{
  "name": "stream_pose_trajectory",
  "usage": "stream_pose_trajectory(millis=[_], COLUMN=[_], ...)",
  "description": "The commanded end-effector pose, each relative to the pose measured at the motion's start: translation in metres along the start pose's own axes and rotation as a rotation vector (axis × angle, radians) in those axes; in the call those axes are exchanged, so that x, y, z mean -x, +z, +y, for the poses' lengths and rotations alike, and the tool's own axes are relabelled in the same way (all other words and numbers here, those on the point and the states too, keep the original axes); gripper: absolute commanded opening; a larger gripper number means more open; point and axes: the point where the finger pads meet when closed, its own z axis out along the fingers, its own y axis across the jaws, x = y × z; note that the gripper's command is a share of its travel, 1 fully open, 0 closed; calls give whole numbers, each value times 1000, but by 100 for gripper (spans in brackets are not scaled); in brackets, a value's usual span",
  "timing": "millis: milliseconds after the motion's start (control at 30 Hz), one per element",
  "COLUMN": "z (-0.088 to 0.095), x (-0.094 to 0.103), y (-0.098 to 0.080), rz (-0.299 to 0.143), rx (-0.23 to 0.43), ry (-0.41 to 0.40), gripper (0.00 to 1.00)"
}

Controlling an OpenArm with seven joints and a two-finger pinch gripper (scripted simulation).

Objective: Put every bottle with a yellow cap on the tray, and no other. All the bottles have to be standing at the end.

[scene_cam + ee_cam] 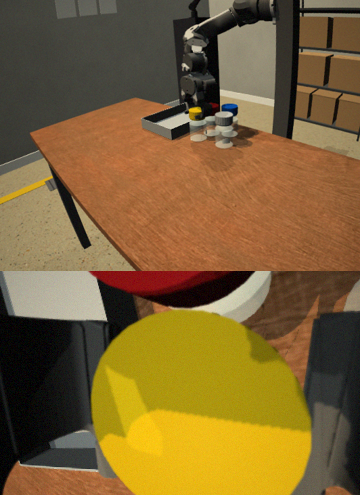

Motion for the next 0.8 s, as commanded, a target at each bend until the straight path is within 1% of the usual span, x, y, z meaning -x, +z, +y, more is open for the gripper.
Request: stream_pose_trajectory(millis=[0, 500, 767], z=[0, 0, 0], x=[1, 1, 1], y=[-1, -1, -25], rz=[-3, -3, 0], rx=[2, 2, 3], ry=[0, 0, 0], gripper=[0, 0, 0])
